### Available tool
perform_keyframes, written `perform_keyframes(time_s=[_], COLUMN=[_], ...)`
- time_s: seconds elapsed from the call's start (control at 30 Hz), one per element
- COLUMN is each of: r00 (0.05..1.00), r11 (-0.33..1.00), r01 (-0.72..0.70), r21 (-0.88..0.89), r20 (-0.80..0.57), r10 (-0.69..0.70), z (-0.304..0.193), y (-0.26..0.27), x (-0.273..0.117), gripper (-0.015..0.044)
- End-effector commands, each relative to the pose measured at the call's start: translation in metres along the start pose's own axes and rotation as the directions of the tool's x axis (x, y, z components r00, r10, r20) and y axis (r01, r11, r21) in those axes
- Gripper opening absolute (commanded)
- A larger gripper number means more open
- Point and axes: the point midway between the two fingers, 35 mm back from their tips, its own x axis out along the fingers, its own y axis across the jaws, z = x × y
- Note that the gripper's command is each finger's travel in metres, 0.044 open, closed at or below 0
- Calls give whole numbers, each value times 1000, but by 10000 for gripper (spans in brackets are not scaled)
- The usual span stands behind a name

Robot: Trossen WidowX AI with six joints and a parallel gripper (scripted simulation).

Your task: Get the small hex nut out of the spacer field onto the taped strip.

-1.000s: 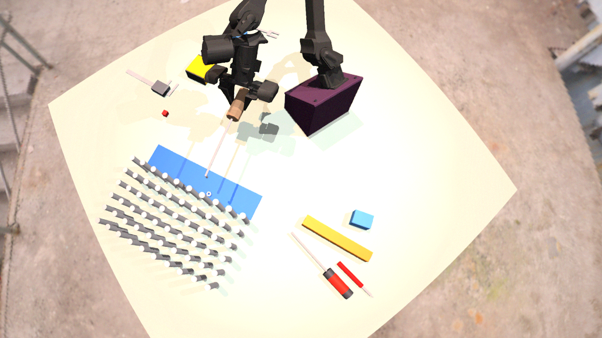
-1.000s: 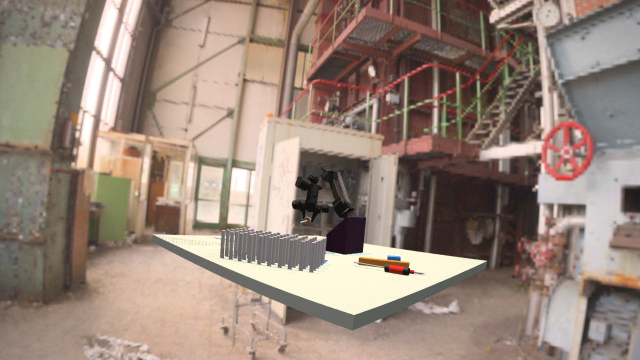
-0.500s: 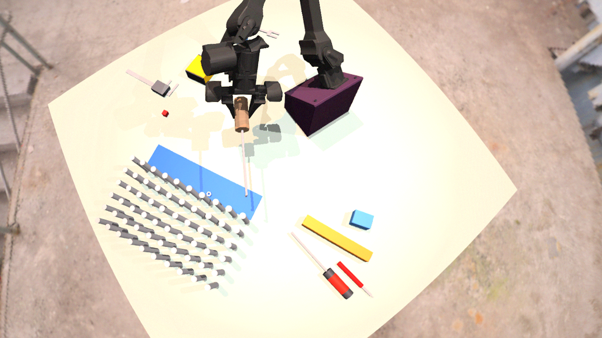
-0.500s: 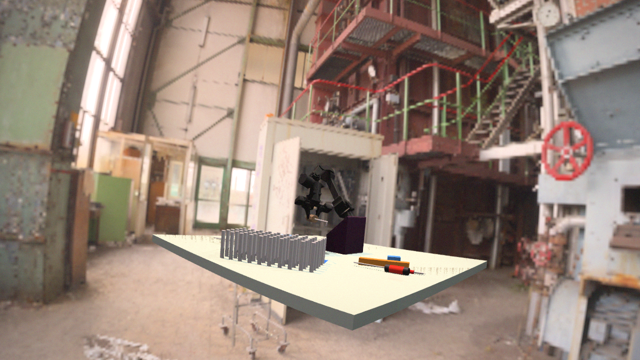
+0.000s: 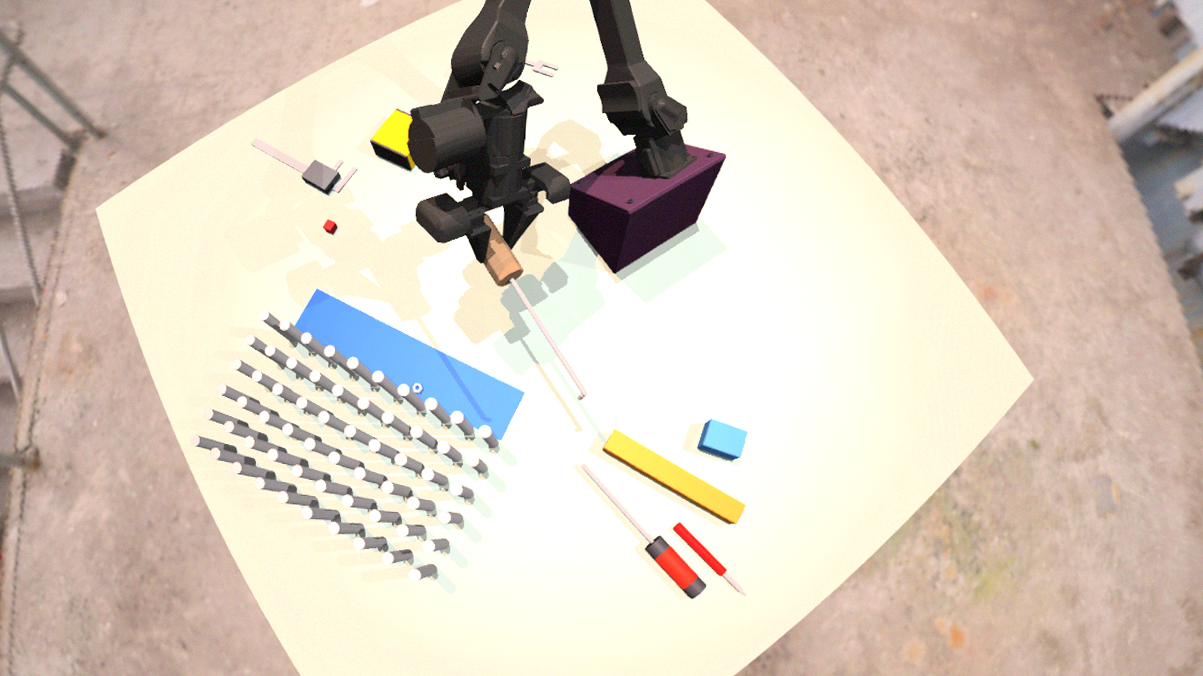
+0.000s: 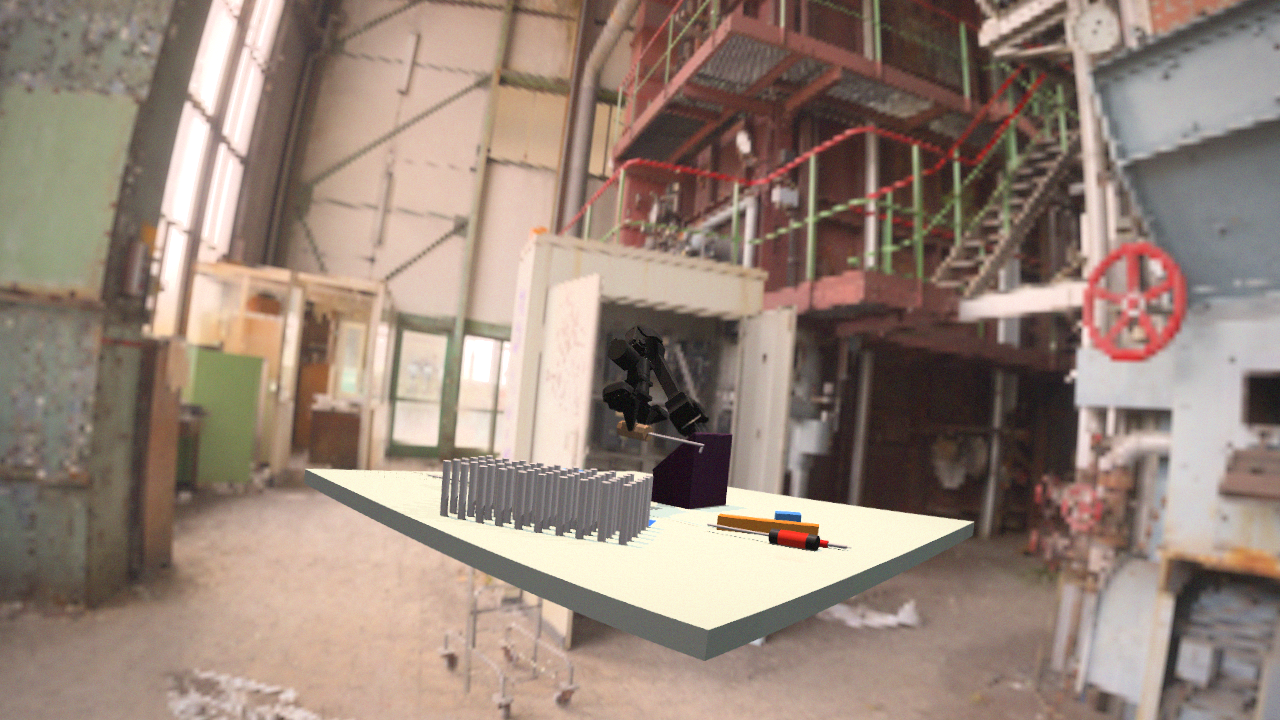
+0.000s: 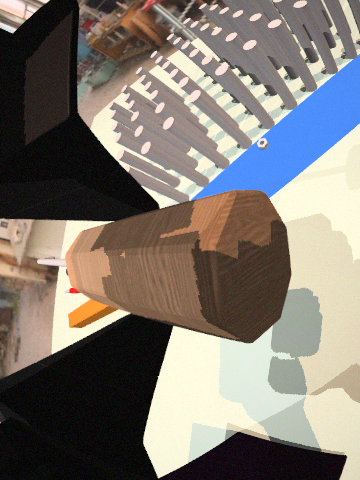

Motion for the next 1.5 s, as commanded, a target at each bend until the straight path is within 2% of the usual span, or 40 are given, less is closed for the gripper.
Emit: perform_keyframes(time_s=[0.0,0.4,0.8,1.1,1.47], r00=[1000,996,992,989,982], r11=[988,846,560,281,-65], r01=[-3,-50,-93,-129,-188], r21=[-157,-530,-823,-951,-980], r20=[-23,-90,-122,-143,-186], r10=[-1,3,-14,-28,-42], z=[-14,-55,-90,-117,-158], y=[5,10,10,6,-4], x=[0,1,1,0,-1], gripper=[0,0,0,0,0])
